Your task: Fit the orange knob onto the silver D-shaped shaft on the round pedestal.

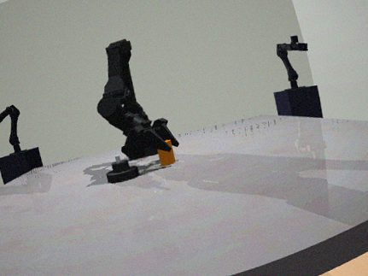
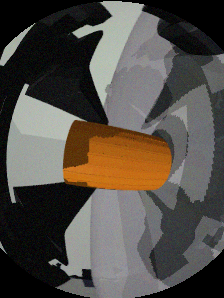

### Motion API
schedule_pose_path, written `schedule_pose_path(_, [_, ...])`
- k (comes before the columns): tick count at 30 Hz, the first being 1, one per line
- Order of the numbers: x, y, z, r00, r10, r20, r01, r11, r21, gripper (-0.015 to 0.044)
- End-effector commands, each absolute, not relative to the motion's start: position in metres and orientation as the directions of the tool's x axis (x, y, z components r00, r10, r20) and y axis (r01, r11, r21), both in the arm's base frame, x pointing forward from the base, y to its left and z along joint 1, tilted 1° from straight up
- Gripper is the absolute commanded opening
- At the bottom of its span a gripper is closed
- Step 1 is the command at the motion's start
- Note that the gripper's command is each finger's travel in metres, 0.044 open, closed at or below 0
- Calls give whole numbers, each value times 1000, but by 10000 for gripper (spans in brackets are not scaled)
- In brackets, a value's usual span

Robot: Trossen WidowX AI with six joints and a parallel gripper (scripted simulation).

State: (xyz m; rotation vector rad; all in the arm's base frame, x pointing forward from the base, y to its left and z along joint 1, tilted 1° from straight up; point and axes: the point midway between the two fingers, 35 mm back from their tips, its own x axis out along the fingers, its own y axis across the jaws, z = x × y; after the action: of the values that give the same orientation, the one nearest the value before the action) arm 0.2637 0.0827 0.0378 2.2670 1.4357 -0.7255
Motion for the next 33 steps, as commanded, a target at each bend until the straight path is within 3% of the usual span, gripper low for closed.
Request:
schedule_pose_path(1, [264, 83, 38, 353, 725, -592, 908, -419, 28, 260])
schedule_pose_path(12, [264, 83, 38, 353, 725, -592, 908, -419, 28, 260])
schedule_pose_path(19, [264, 83, 38, 353, 725, -592, 908, -419, 28, 440])
schedule_pose_path(27, [264, 83, 40, 353, 724, -592, 908, -419, 29, 440])
schedule_pose_path(33, [264, 83, 110, 355, 722, -594, 907, -419, 34, 440])
